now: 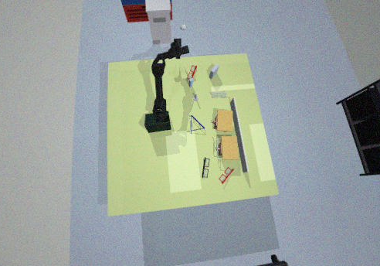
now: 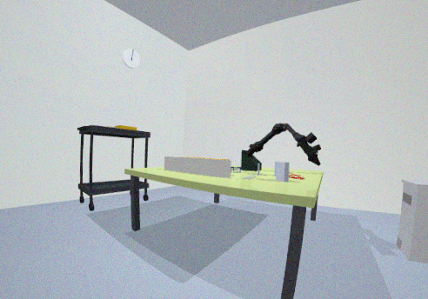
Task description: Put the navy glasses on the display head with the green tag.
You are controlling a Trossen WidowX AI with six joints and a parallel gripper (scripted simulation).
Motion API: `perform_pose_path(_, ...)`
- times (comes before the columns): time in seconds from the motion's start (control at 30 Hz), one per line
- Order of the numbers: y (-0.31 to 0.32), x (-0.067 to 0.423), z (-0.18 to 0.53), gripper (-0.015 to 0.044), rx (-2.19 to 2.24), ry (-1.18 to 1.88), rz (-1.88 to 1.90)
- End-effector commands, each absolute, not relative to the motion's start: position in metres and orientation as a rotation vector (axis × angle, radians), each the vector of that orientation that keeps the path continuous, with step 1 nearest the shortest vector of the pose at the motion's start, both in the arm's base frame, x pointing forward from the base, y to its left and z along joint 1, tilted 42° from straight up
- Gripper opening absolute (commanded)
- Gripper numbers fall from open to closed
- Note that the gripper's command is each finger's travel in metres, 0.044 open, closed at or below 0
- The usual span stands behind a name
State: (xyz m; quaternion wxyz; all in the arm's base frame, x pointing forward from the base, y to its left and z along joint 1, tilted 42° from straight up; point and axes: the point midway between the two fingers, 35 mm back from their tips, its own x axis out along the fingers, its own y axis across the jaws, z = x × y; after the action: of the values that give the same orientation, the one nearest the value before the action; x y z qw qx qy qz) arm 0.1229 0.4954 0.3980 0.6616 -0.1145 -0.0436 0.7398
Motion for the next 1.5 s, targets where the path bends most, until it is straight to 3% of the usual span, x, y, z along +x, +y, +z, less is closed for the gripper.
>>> perform_pose_path(0.0,0.485,0.168,0.351,0.02,-0.248,0.106,1.606)
perform_pose_path(0.4,0.417,0.274,0.232,0.02,-0.071,0.648,1.329)
perform_pose_path(0.77,0.283,0.338,0.107,0.02,0.232,1.174,0.878)
perform_pose_path(1.03,0.168,0.325,0.03,0.02,0.597,1.524,0.447)
perform_pose_path(1.23,0.088,0.273,-0.013,0.02,1.011,1.769,0.022)
perform_pose_path(1.47,0.073,0.259,-0.02,0.02,1.129,1.82,-0.091)
